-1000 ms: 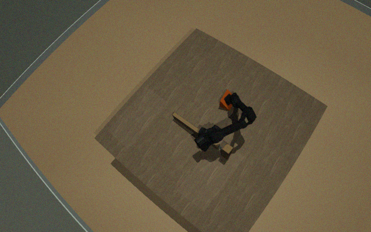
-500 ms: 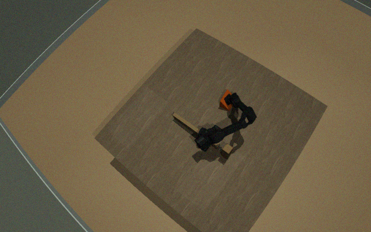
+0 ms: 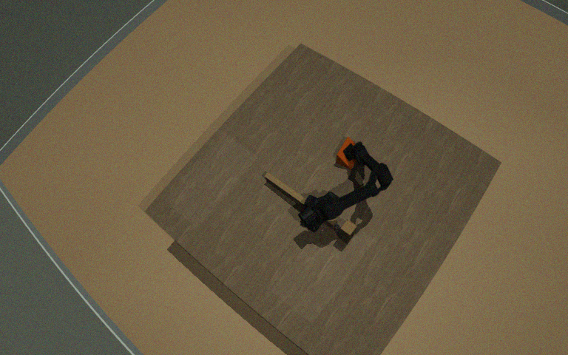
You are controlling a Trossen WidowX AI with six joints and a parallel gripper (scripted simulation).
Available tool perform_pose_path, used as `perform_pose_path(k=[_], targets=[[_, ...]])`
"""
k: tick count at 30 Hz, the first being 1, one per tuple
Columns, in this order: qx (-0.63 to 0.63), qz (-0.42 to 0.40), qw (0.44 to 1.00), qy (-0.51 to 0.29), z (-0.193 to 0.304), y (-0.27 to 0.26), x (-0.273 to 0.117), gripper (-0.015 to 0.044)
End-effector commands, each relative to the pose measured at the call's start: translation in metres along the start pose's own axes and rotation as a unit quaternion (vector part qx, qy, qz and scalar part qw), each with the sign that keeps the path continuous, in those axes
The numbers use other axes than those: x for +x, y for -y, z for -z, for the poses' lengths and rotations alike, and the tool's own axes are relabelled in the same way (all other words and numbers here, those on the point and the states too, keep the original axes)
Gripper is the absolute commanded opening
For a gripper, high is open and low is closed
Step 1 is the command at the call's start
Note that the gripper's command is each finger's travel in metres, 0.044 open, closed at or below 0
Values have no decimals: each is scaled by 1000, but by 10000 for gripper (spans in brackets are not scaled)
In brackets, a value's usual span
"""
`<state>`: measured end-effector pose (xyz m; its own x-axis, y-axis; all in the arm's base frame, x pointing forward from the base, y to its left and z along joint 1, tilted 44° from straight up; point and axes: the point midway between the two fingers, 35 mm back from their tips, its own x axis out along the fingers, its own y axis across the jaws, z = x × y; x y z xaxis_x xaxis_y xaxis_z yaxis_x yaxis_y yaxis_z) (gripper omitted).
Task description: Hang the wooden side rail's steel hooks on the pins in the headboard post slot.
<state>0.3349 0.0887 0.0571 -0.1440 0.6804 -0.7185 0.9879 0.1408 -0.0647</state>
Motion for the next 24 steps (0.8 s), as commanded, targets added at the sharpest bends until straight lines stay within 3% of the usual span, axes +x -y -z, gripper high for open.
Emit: perform_pose_path(k=[1, 24], targets=[[2, -3, 1000, 1, 0, 0, -2, 0], [2, -3, 1000, 1, 3, -1, -3, 0]])
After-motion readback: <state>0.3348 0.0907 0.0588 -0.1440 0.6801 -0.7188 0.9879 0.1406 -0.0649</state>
